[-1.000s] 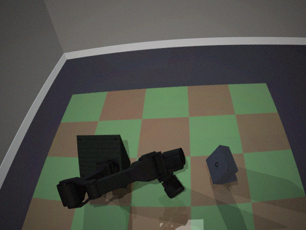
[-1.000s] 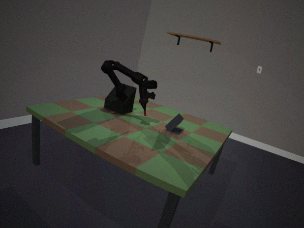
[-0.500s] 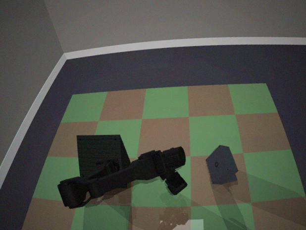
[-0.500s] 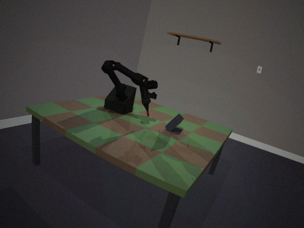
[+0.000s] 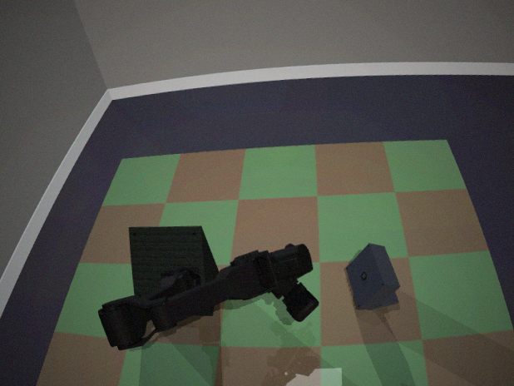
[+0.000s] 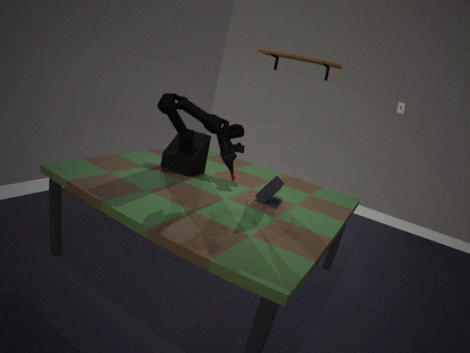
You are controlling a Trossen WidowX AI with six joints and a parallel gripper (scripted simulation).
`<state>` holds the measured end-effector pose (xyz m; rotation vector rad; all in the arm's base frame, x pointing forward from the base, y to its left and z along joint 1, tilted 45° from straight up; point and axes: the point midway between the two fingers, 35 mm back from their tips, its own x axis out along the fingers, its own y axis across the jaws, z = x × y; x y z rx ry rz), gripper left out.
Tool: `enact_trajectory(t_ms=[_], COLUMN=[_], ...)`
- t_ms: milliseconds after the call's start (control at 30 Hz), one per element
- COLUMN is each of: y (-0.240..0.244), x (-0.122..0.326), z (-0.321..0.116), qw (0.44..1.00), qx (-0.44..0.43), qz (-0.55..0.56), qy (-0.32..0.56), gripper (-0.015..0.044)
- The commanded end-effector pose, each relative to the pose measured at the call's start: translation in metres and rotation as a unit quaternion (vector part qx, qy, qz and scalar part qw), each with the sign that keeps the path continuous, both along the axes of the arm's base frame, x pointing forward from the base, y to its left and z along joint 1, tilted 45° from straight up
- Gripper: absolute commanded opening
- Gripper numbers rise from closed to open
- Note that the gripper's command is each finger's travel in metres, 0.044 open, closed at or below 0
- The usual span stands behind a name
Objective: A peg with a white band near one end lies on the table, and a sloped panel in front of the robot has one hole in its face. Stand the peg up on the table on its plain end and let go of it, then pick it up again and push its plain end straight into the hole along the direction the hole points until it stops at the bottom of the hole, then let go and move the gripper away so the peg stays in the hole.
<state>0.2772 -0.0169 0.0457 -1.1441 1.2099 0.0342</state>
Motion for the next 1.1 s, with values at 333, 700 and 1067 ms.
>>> enact_trajectory(t_ms=[333, 700, 1067], y=[0.008, 0.014, 0.02], x=[0.007, 0.013, 0.019], z=[-0.01, -0.014, -0.017], qw=[0.999, 0.997, 0.993], qx=[-0.003, -0.006, -0.011], qz=[0.043, 0.076, 0.108], qy=[-0.008, -0.02, -0.034], gripper=[0.0, 0.0, 0.0])
